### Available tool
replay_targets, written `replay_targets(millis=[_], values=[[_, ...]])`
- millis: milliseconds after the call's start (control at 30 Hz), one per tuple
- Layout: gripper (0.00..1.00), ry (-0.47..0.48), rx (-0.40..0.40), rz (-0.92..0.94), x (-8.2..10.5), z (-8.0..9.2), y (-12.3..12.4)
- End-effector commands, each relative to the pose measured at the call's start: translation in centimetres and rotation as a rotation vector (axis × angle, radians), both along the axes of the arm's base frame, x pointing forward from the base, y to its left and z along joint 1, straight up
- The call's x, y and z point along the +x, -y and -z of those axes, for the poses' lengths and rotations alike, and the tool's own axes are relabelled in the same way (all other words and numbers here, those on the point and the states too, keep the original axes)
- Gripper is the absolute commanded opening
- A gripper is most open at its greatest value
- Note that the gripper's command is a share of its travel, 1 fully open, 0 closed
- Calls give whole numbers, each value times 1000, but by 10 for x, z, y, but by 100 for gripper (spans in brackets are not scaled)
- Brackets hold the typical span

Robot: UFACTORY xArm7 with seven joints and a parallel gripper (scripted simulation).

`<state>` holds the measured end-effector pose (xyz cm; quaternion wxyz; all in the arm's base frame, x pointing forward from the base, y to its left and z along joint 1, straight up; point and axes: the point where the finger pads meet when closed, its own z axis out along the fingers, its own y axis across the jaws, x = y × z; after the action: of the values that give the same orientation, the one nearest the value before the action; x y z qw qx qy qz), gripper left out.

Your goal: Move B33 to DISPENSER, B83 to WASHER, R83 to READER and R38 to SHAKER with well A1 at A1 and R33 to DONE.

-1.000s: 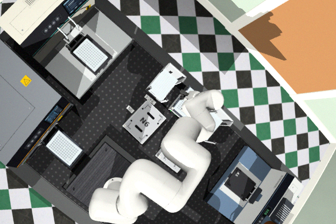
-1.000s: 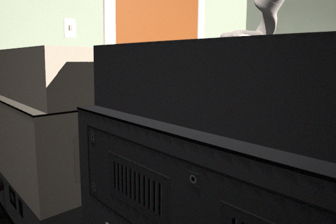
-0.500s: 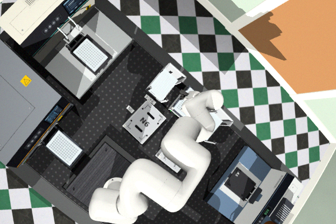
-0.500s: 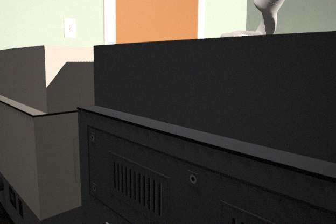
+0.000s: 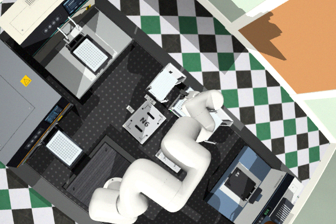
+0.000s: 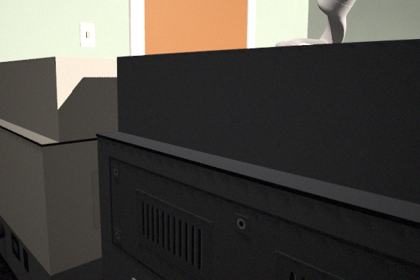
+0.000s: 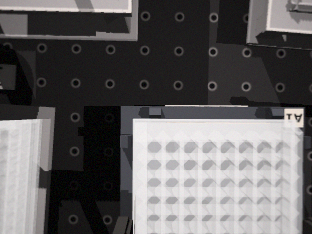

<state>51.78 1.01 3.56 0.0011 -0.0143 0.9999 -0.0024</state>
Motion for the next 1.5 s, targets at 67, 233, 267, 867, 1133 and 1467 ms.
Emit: replay_targets(millis=[67,233,267,867,1133,1467], values=[[100,5,0,0,2,-3,0],[100,5,0,0,2,-10,0],[100,5,0,0,2,-11,0],[100,5,1,0,2,-33,0],[100,5,1,0,2,-41,0],[100,5,1,0,1,-54,0]])
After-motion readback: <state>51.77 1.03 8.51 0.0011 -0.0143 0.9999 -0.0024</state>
